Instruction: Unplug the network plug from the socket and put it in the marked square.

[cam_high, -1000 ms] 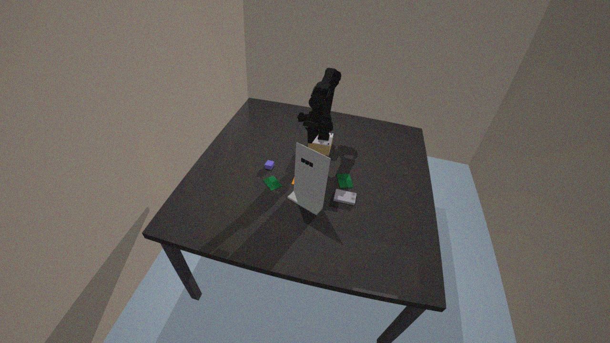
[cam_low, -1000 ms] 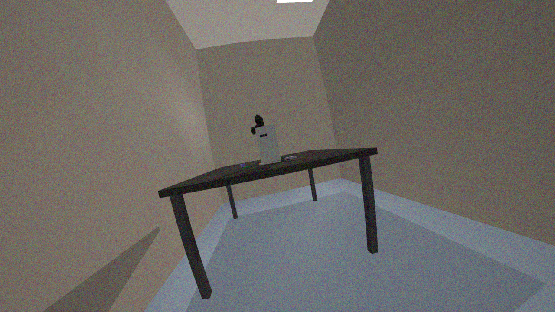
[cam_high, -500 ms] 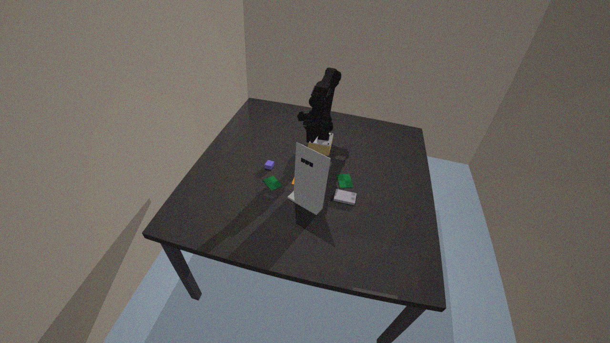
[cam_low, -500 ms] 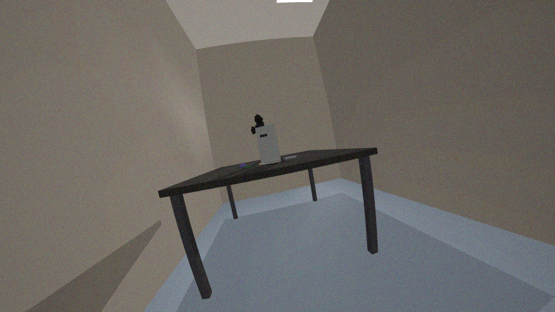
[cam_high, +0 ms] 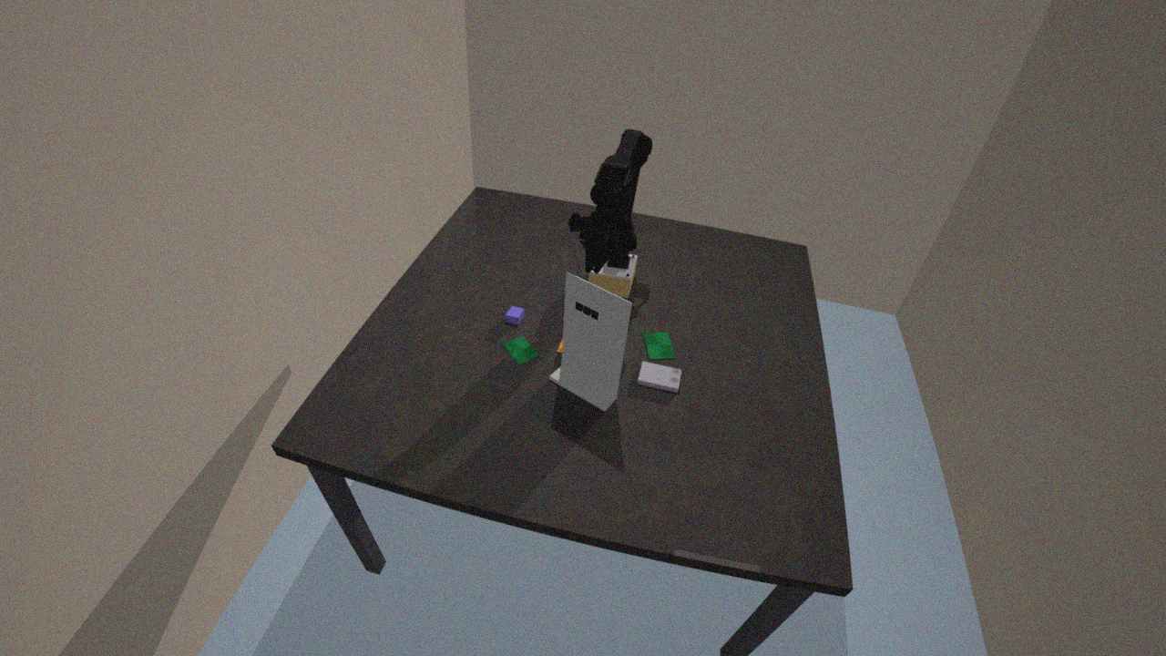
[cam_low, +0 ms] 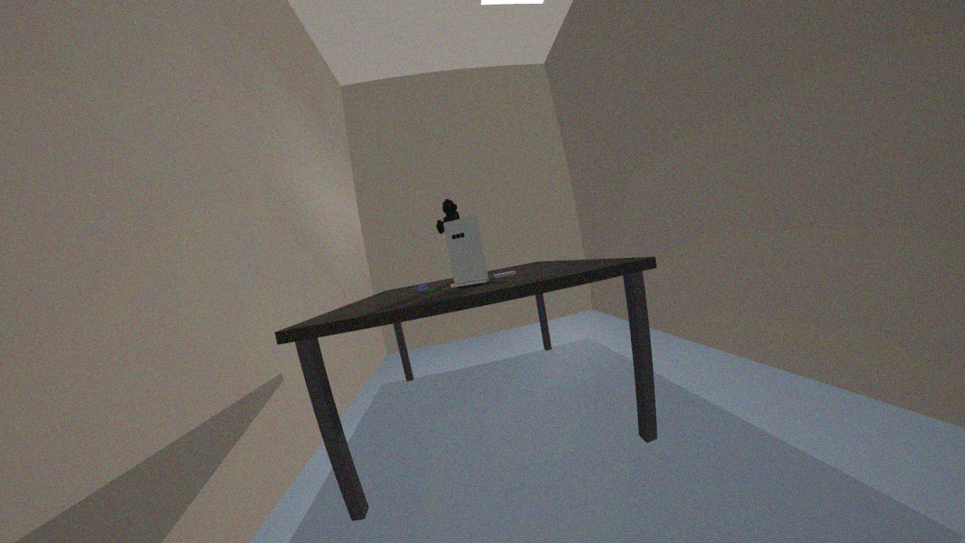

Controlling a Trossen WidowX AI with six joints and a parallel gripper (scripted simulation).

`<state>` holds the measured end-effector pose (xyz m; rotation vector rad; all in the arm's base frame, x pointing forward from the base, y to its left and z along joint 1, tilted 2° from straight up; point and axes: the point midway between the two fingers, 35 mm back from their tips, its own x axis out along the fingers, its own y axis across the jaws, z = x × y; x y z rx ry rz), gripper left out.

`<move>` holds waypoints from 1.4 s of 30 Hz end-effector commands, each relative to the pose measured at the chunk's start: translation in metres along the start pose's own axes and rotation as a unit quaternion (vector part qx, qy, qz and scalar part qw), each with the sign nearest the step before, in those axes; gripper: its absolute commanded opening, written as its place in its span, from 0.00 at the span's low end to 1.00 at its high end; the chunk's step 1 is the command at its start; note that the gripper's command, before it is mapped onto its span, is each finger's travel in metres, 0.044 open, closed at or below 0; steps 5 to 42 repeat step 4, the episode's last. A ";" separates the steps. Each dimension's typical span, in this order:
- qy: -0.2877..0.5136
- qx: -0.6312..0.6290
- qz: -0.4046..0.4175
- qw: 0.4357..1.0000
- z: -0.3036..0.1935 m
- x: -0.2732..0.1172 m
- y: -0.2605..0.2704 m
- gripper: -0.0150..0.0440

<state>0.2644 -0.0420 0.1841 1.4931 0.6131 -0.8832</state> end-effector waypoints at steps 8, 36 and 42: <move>-0.001 0.002 0.004 1.000 0.000 -0.002 0.002 1.00; -0.001 0.002 0.004 1.000 0.000 -0.002 0.002 1.00; -0.001 0.002 0.004 1.000 0.000 -0.002 0.002 1.00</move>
